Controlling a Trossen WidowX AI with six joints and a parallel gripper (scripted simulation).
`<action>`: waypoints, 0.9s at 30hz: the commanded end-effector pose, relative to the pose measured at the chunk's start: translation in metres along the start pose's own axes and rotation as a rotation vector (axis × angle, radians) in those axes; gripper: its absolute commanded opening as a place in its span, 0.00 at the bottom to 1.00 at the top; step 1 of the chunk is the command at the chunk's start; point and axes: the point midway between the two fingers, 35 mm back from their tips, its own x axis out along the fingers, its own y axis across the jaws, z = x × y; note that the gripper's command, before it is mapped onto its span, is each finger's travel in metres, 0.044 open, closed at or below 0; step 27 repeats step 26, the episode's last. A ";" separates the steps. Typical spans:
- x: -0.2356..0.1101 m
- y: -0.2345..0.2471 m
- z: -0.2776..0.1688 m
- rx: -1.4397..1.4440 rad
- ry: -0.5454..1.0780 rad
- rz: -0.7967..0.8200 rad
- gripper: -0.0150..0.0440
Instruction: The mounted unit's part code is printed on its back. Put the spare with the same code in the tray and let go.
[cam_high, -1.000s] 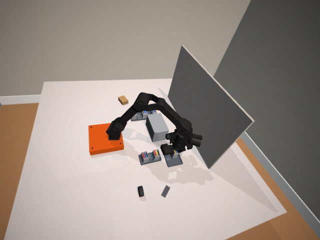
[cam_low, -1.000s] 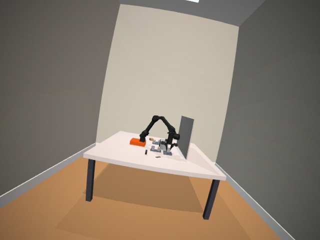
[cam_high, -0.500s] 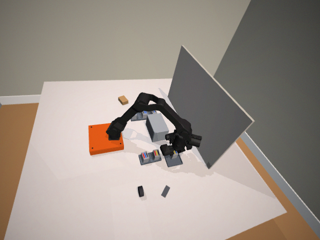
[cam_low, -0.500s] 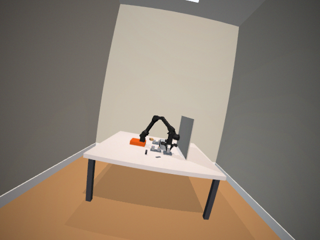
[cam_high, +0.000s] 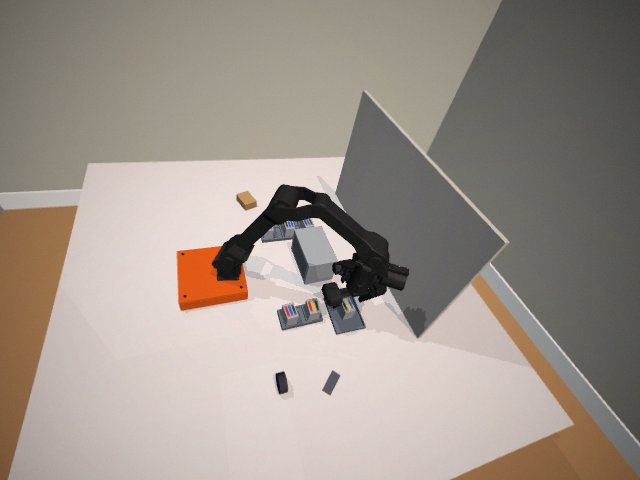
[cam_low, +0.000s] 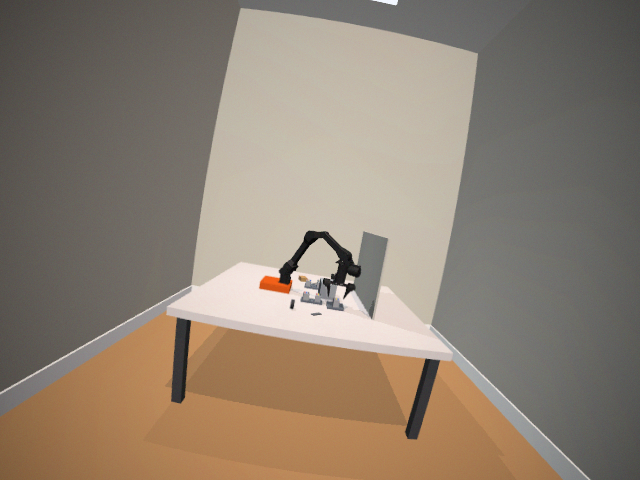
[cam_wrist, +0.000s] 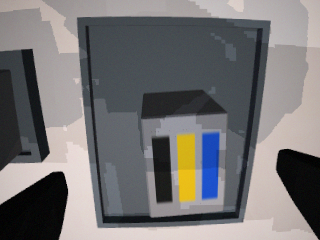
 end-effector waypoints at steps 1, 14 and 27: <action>-0.065 -0.001 -0.001 -0.003 0.024 -0.035 1.00; -0.076 -0.003 -0.002 0.000 0.039 -0.060 1.00; -0.076 -0.003 -0.002 0.000 0.039 -0.060 1.00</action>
